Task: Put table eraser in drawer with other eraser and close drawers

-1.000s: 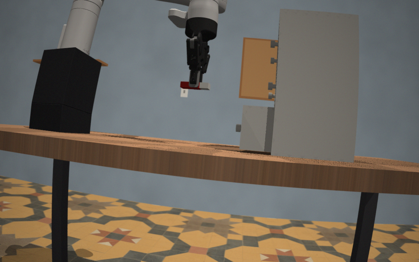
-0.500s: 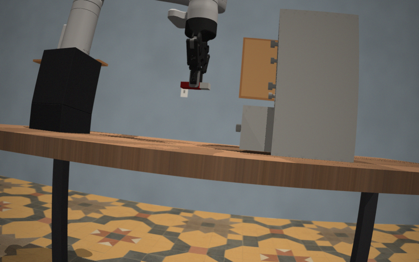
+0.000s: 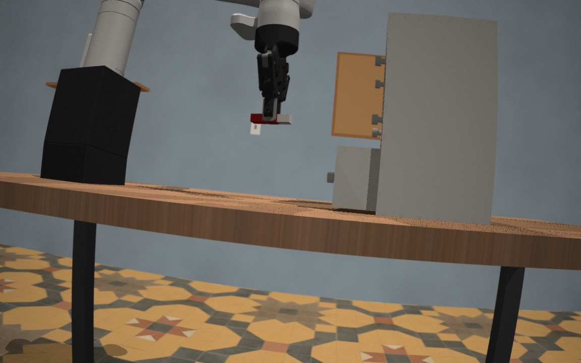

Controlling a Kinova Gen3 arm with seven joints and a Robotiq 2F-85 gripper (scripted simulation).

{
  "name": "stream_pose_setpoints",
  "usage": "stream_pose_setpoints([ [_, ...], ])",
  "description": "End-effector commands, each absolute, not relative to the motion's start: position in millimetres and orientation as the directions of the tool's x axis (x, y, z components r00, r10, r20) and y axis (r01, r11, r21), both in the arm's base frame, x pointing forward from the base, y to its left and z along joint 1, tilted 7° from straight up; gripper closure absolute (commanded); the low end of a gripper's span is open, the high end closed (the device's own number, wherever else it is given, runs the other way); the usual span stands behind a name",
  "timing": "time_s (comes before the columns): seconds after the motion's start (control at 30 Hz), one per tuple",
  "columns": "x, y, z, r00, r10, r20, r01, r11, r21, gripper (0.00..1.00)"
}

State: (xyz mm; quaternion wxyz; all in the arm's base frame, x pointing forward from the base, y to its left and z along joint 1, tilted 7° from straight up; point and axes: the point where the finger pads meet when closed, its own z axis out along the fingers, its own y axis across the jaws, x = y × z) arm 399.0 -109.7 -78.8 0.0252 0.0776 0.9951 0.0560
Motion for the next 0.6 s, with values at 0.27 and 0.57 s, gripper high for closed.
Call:
stream_pose_setpoints([
  [0.27,398.6,-109.5,-78.2,-0.984,0.161,-0.07,0.153,0.981,0.116,0.81],
  [0.57,398.3,-109.5,-78.3,-0.982,0.164,-0.095,0.153,0.982,0.115,0.81],
])
